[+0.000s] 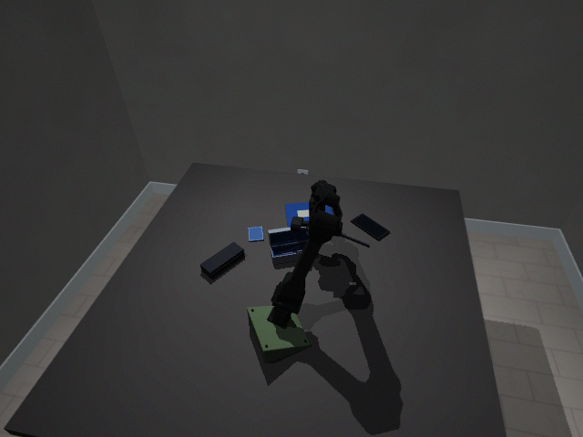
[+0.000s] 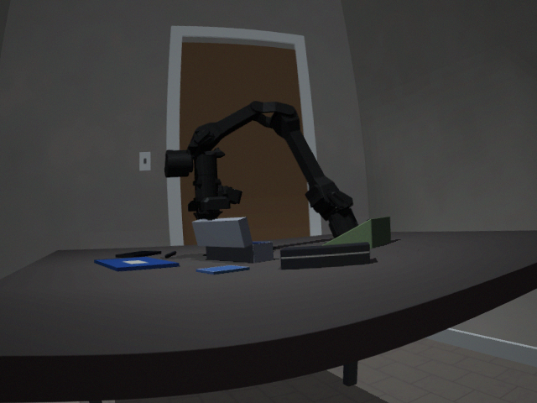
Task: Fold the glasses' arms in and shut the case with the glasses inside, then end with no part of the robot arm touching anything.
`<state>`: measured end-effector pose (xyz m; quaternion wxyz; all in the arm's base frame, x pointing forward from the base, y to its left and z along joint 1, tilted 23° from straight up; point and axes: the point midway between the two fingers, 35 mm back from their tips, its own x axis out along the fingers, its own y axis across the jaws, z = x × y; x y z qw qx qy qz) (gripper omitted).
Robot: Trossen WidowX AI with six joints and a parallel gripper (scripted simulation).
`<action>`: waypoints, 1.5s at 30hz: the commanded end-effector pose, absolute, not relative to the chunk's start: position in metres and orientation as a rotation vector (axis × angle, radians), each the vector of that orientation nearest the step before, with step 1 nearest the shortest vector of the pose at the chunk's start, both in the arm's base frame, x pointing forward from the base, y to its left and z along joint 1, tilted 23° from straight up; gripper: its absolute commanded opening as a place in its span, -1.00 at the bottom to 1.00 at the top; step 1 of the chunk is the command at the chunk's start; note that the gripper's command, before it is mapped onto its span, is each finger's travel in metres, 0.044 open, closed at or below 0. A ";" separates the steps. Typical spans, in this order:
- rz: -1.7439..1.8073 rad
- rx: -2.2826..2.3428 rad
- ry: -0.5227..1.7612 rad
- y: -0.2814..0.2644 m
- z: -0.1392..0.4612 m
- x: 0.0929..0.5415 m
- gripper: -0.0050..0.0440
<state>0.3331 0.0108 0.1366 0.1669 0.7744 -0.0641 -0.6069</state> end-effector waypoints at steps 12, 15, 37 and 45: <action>-1.727 2.201 -0.180 0.011 0.137 0.333 -0.80; -1.727 2.201 -0.180 0.011 0.137 0.333 -0.80; -1.722 2.200 -0.157 0.076 0.116 0.281 -0.80; -1.722 2.200 -0.157 0.104 0.104 0.263 -0.80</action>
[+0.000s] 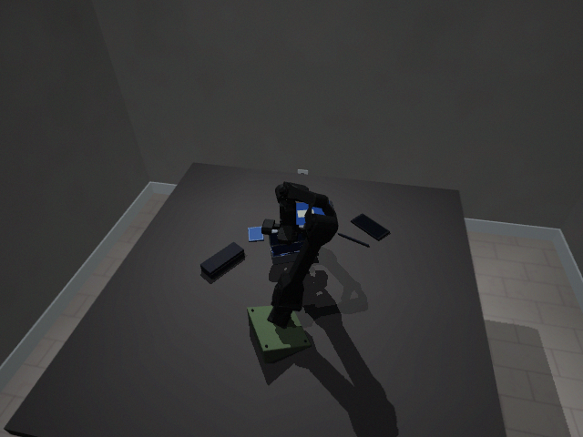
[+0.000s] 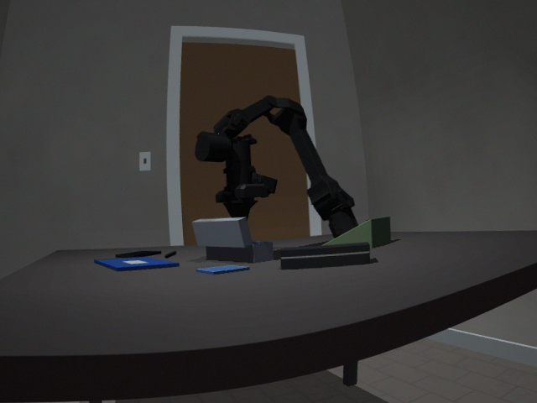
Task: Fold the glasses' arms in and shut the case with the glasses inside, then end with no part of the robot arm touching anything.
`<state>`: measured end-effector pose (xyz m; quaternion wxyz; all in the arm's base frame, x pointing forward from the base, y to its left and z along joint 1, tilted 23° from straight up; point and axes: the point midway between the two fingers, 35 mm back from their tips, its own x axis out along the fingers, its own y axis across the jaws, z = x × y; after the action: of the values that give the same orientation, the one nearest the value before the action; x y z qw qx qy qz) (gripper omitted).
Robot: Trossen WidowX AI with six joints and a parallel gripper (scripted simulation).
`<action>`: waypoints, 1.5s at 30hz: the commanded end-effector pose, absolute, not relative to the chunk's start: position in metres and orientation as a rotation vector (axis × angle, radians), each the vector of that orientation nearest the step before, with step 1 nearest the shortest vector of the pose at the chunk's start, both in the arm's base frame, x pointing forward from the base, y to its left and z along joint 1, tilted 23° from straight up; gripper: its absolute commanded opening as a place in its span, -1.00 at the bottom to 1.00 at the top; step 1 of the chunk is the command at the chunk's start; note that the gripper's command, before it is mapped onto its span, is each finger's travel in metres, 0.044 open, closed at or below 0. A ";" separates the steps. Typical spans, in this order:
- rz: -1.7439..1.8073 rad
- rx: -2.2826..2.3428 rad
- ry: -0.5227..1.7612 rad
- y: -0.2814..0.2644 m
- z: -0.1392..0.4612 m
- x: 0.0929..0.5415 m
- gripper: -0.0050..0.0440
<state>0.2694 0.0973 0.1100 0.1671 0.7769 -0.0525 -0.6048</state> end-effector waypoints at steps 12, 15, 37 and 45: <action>-1.722 2.200 -0.157 0.130 0.103 0.245 -0.80; -1.722 2.200 -0.157 0.136 0.100 0.241 -0.80; -1.722 2.200 -0.157 0.169 0.133 0.217 -0.80; -1.745 2.235 -0.197 0.121 0.162 0.255 -0.80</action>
<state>0.2364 0.1444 0.1401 0.1729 0.7660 -0.0608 -0.6162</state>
